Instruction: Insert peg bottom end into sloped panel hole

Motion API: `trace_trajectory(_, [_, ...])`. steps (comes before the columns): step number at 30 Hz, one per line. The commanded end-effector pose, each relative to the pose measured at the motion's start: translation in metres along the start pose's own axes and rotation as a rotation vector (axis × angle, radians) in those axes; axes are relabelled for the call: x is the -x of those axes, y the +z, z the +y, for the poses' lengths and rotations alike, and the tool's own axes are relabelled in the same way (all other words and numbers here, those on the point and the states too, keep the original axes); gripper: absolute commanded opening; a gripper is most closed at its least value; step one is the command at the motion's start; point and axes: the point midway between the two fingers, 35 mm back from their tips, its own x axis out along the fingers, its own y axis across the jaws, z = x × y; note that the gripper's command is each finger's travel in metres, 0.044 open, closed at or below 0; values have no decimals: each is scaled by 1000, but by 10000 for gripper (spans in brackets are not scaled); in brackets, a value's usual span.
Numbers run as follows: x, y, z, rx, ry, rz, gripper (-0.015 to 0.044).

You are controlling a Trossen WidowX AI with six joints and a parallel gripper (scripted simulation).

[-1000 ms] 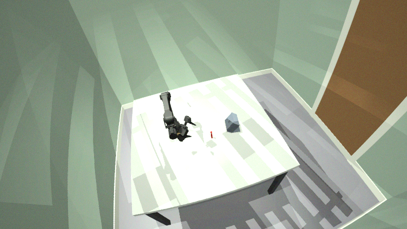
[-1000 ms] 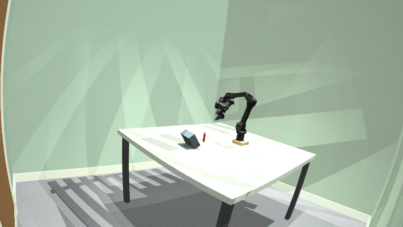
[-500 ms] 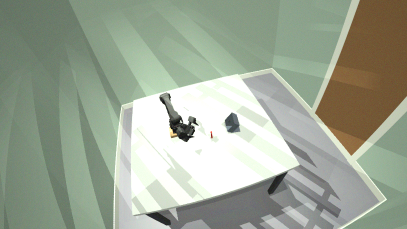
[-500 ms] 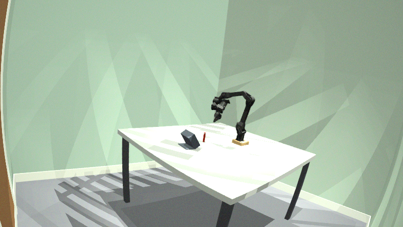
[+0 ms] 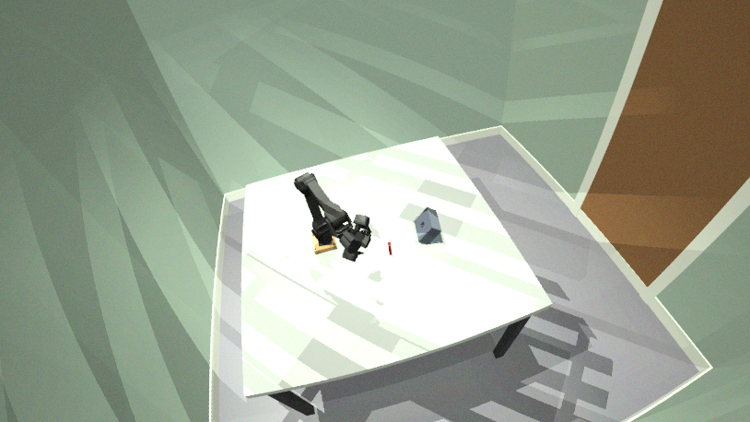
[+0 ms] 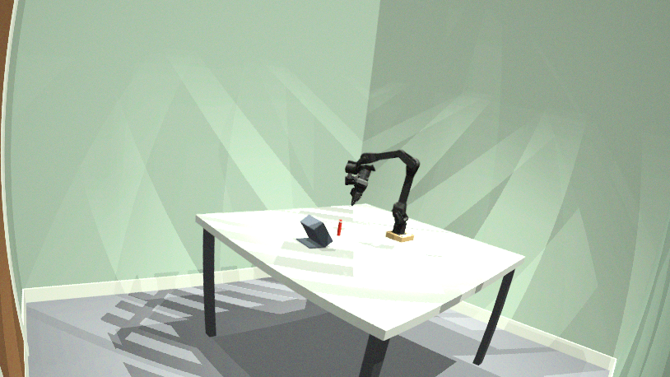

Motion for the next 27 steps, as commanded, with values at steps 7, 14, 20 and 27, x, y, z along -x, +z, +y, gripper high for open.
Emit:
trace_trajectory(7, [-14, 12, 7, 88, -68, 68, 440])
trace_trajectory(14, [-27, 17, 12, 159, -117, 132, 440])
trace_trajectory(20, [-39, 23, 18, 229, -162, 179, 440])
trace_trajectory(27, [-52, 29, 26, 311, -215, 230, 440])
